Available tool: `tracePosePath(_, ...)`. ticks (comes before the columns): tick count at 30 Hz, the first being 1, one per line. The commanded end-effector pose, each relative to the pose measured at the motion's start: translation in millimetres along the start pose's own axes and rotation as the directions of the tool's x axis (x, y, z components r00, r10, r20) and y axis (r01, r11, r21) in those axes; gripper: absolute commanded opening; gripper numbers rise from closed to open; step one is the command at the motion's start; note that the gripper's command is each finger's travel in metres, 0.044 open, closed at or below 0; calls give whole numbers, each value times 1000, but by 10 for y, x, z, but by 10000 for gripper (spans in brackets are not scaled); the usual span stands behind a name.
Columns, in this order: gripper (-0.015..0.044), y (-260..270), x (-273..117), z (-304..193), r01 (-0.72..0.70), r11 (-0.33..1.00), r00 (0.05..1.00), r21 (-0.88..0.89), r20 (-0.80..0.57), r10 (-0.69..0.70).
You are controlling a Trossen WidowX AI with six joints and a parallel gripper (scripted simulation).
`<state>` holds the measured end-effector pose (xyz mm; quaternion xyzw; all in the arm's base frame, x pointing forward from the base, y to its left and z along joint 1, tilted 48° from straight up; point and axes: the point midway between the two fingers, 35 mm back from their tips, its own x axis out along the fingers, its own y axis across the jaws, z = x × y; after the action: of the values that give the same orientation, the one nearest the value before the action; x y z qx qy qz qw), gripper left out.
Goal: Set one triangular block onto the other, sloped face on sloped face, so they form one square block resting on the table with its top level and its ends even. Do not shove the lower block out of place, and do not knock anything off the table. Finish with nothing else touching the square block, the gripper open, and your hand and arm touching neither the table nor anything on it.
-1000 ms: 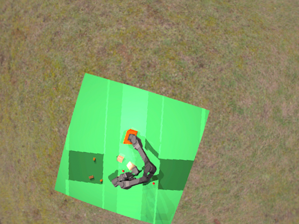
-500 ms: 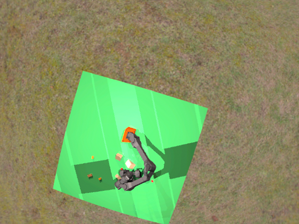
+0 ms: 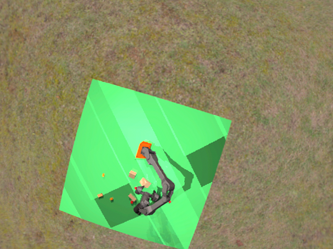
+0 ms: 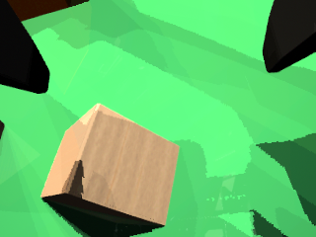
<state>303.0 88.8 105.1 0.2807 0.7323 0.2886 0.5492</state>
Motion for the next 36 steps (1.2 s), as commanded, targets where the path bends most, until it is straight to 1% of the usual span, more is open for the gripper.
tracePosePath(1, 440, 135, 95, 79, 278, 741, 950, 611, -62, -306)
tracePosePath(6, 440, 181, 105, 103, 302, 599, 917, 742, -55, -394)
tracePosePath(13, 440, 250, 109, 139, 255, 376, 867, 891, -38, -497)
tracePosePath(22, 440, 336, 104, 182, 74, 78, 805, 994, -13, -594)
tracePosePath(31, 440, 432, 93, 222, -192, -178, 739, 965, 23, -674)
tracePosePath(33, 440, 442, 92, 226, -228, -208, 733, 951, 26, -680)
tracePosePath(36, 440, 442, 92, 226, -228, -208, 733, 951, 26, -680)
